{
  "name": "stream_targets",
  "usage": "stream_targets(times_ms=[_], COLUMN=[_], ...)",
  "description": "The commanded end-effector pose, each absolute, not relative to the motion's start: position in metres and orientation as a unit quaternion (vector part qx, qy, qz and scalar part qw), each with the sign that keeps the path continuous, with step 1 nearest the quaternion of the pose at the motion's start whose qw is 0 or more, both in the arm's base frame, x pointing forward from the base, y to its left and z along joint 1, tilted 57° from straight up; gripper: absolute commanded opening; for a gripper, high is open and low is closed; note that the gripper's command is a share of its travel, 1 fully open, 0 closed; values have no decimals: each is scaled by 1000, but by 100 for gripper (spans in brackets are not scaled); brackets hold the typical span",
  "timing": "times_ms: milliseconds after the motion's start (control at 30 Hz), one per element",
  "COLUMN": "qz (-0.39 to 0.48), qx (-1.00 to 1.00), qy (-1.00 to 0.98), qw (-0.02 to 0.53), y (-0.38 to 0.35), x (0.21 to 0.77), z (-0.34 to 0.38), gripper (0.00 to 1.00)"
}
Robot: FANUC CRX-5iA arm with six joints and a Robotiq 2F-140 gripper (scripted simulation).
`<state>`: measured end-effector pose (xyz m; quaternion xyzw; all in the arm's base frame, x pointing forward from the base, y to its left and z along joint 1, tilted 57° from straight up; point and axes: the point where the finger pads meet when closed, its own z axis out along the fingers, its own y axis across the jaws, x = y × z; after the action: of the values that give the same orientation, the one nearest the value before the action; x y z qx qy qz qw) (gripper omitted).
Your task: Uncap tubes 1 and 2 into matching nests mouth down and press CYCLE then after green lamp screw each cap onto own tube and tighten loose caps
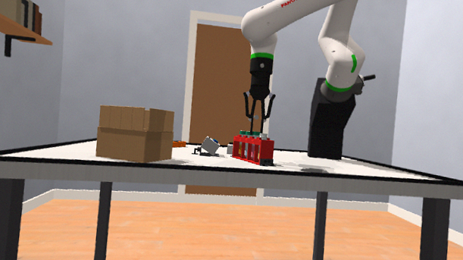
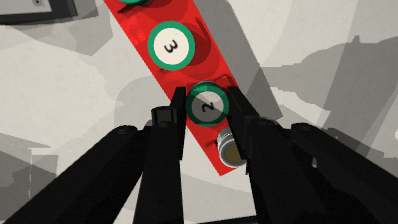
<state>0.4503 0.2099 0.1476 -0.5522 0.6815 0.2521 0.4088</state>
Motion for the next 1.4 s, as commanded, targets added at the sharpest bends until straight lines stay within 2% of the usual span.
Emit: stream_targets(times_ms=[0,333,633,700,1100,1367], qz=[252,252,154,154,13,13], qx=[-552,-552,-690,-690,-819,-819], qy=[682,682,541,541,314,314], qw=[409,409,455,455,480,480], y=[209,209,209,209,209,209], x=[451,451,450,450,450,450], z=[148,148,148,148,148,148], gripper=[30,30,30,30,30,30])
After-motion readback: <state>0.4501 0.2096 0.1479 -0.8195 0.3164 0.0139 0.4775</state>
